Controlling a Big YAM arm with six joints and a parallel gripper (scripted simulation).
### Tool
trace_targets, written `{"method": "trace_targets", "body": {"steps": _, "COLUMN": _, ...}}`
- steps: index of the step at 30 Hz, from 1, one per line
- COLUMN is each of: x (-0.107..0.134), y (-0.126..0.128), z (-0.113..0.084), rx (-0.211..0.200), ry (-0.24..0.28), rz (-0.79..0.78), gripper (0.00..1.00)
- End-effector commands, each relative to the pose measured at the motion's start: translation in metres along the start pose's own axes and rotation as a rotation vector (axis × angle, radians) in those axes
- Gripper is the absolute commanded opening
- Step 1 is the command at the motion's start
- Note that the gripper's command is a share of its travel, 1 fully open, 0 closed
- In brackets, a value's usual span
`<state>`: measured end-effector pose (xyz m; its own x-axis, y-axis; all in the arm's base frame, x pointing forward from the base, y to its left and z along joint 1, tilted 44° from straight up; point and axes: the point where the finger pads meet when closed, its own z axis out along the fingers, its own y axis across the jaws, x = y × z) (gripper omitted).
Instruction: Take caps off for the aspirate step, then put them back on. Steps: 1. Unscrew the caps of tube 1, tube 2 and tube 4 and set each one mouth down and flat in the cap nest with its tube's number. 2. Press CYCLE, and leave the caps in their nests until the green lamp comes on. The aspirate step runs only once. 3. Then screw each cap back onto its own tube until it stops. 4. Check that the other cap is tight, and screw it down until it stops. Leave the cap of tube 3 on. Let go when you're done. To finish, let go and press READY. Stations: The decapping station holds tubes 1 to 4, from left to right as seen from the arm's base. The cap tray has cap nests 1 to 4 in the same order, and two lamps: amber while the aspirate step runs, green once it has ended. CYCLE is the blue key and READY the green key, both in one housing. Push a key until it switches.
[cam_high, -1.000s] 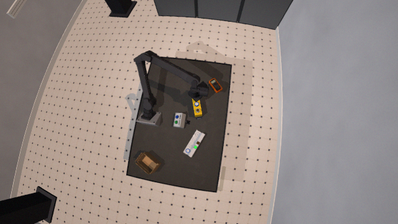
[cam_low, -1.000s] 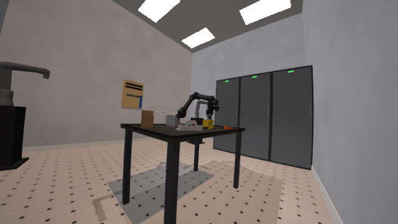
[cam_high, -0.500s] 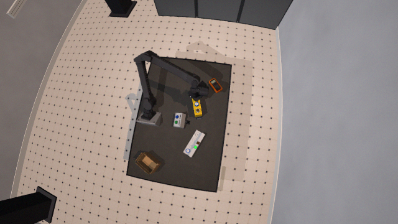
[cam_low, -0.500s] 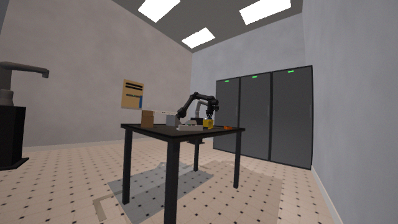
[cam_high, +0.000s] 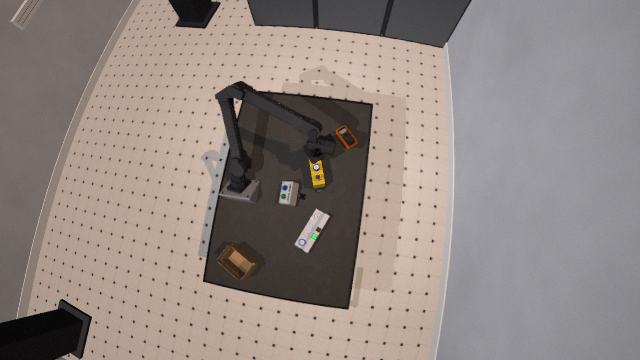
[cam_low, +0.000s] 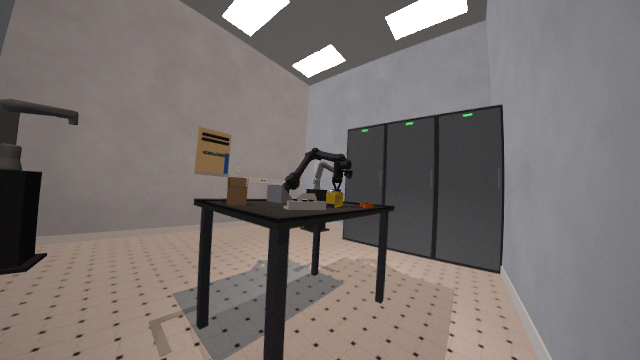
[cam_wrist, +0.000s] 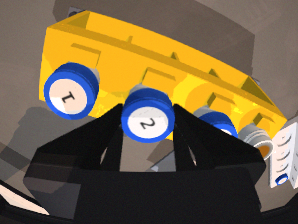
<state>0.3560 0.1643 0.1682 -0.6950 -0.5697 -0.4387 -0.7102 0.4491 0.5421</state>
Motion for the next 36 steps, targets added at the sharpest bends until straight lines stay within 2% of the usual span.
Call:
{"method": "trace_targets", "body": {"steps": 1, "x": -0.0057, "y": 0.0087, "z": 0.0007, "rx": -0.008, "ry": 0.011, "rz": 0.249, "gripper": 0.0}}
{"method": "trace_targets", "body": {"steps": 8, "x": -0.0049, "y": 0.0093, "z": 0.0008, "rx": -0.004, "ry": 0.012, "rz": 0.581, "gripper": 0.0}}
{"method": "trace_targets", "body": {"steps": 10, "x": -0.0049, "y": 0.0093, "z": 0.0008, "rx": -0.004, "ry": 0.012, "rz": 0.581, "gripper": 0.0}}
{"method": "trace_targets", "body": {"steps": 16, "x": -0.004, "y": 0.0096, "z": 0.0013, "rx": -0.003, "ry": 0.015, "rz": 0.898, "gripper": 0.0}}
{"method": "trace_targets", "body": {"steps": 25, "x": -0.0032, "y": 0.0098, "z": 0.0018, "rx": 0.001, "ry": 0.014, "rz": 1.293, "gripper": 0.0}}
{"method": "trace_targets", "body": {"steps": 27, "x": -0.0032, "y": 0.0098, "z": 0.0018, "rx": 0.001, "ry": 0.014, "rz": 1.293, "gripper": 0.0}}
{"method": "trace_targets", "body": {"steps": 36, "x": -0.0025, "y": 0.0096, "z": 0.0026, "rx": 0.005, "ry": 0.012, "rz": 1.737, "gripper": 0.0}}
